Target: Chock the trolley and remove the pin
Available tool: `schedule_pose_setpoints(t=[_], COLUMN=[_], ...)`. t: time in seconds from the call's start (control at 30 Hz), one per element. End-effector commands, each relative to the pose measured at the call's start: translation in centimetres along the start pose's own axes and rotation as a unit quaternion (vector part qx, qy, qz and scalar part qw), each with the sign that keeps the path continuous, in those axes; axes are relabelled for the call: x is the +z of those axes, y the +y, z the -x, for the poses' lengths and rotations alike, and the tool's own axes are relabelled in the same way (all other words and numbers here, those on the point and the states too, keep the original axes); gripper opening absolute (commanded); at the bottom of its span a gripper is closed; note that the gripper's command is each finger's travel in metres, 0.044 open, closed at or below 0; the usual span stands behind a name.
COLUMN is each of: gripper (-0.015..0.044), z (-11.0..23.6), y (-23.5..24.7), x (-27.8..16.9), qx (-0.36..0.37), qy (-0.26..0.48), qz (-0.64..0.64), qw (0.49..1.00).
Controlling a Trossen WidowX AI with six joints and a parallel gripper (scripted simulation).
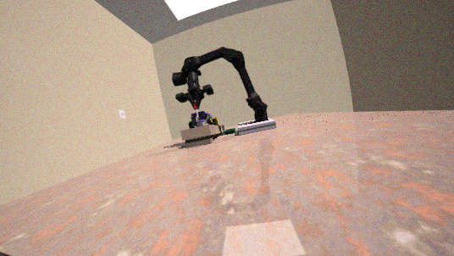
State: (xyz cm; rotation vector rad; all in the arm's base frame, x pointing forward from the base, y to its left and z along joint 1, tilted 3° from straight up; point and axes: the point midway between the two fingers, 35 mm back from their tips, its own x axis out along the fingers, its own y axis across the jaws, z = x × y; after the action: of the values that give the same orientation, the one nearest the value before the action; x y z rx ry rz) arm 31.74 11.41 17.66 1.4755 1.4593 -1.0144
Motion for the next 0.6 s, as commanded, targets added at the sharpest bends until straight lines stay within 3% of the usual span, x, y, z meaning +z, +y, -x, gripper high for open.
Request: schedule_pose_setpoints(t=[0.0,0.57], gripper=[0.0000,0.0000], z=[0.3,0.1], y=[0.3,-4.2], x=[-0.7,-0.7], qx=[0.007,0.005], qy=[0.002,0.002], qz=[0.001,0.000], qw=[1.000,1.000])
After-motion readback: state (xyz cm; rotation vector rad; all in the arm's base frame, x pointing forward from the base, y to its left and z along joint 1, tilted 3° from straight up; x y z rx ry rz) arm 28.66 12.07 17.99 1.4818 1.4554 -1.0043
